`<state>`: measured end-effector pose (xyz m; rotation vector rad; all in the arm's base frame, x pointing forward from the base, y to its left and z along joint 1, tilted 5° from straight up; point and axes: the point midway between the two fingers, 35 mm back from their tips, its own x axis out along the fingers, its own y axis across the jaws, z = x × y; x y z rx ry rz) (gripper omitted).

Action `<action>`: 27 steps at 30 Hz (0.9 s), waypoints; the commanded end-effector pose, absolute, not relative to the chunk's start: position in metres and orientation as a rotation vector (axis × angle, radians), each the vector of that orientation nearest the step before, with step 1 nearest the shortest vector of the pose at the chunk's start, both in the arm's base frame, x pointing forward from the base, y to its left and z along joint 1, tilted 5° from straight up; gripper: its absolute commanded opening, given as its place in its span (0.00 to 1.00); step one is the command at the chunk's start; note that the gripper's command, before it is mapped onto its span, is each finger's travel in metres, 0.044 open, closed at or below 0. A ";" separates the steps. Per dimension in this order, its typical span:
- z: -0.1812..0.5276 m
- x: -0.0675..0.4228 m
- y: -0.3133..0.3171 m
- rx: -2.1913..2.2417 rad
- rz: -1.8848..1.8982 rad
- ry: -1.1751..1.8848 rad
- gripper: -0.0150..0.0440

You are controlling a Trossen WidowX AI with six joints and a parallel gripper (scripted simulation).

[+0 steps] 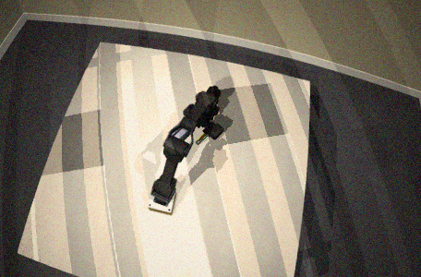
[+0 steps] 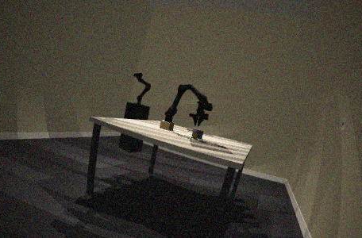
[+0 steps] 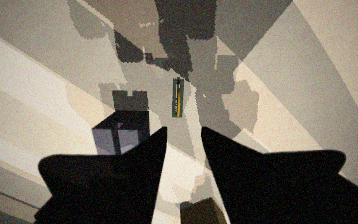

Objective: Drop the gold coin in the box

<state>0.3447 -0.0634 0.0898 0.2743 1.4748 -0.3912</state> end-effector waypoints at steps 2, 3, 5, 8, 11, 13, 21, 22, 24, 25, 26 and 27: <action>0.089 0.347 -0.065 0.302 -0.403 1.468 0.53; 0.080 0.348 -0.066 0.302 -0.403 1.468 0.53; 0.059 0.349 -0.068 0.302 -0.403 1.468 0.53; 0.056 0.349 -0.068 0.302 -0.404 1.468 0.53; 0.055 0.349 -0.068 0.302 -0.403 1.468 0.53; 0.043 0.352 -0.068 0.302 -0.403 1.468 0.53; 0.036 0.353 -0.068 0.302 -0.403 1.468 0.53; 0.034 0.353 -0.068 0.302 -0.403 1.468 0.53; 0.031 0.354 -0.069 0.302 -0.404 1.468 0.53; 0.030 0.354 -0.069 0.302 -0.404 1.468 0.53; 0.028 0.354 -0.069 0.302 -0.404 1.468 0.53; 0.026 0.354 -0.069 0.302 -0.404 1.468 0.53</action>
